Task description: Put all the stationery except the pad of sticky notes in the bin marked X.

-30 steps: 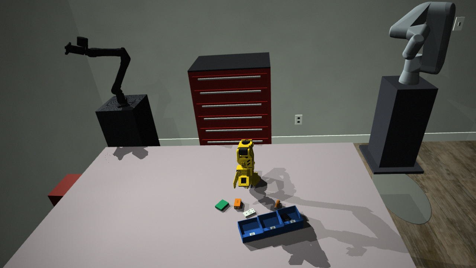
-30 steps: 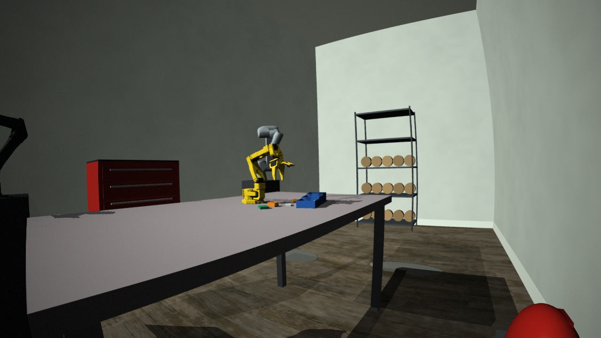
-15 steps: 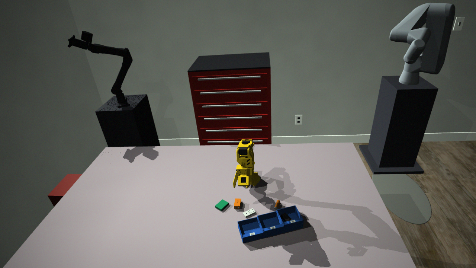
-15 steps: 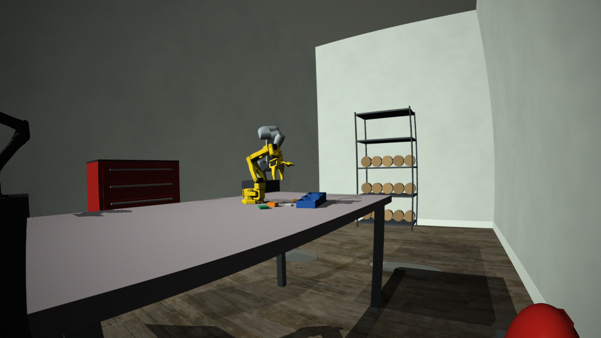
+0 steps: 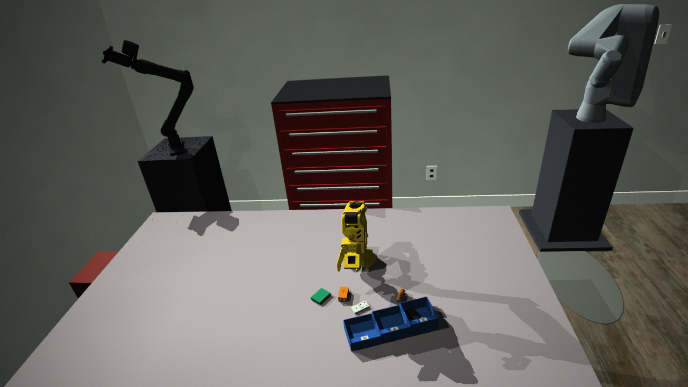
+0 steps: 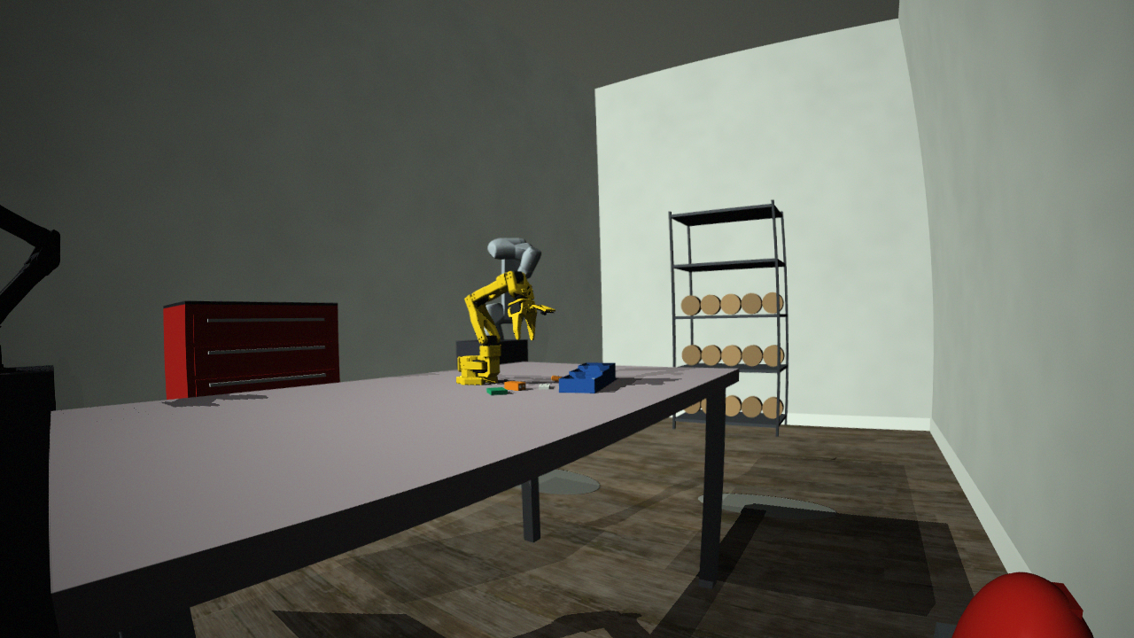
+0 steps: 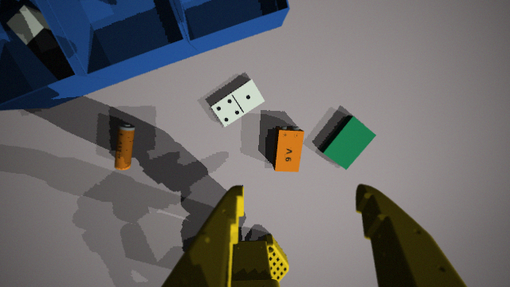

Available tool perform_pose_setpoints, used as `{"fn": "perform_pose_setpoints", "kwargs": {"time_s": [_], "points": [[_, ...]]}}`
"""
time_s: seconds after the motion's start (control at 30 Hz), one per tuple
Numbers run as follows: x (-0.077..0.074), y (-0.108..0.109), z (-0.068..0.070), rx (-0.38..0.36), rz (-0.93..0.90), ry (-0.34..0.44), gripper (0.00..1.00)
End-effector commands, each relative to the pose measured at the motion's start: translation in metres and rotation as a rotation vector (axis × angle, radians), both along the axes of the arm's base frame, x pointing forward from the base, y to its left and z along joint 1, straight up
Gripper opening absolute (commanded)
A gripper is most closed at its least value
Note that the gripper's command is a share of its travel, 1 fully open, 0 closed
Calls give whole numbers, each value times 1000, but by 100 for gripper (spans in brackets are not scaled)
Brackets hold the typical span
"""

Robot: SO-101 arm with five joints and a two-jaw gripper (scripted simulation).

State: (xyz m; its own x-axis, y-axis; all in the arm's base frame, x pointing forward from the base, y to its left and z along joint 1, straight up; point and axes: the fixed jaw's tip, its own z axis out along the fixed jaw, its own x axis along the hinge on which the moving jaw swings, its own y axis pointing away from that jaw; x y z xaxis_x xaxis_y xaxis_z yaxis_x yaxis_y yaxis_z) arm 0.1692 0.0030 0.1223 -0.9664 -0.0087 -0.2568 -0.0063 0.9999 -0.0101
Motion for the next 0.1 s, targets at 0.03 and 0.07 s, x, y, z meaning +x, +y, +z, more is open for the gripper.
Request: {"fn": "perform_pose_setpoints", "kwargs": {"time_s": [0.03,0.07], "points": [[-1,-2,4,-1,-4,-23,31],[-1,-2,4,-1,-4,-23,31]]}}
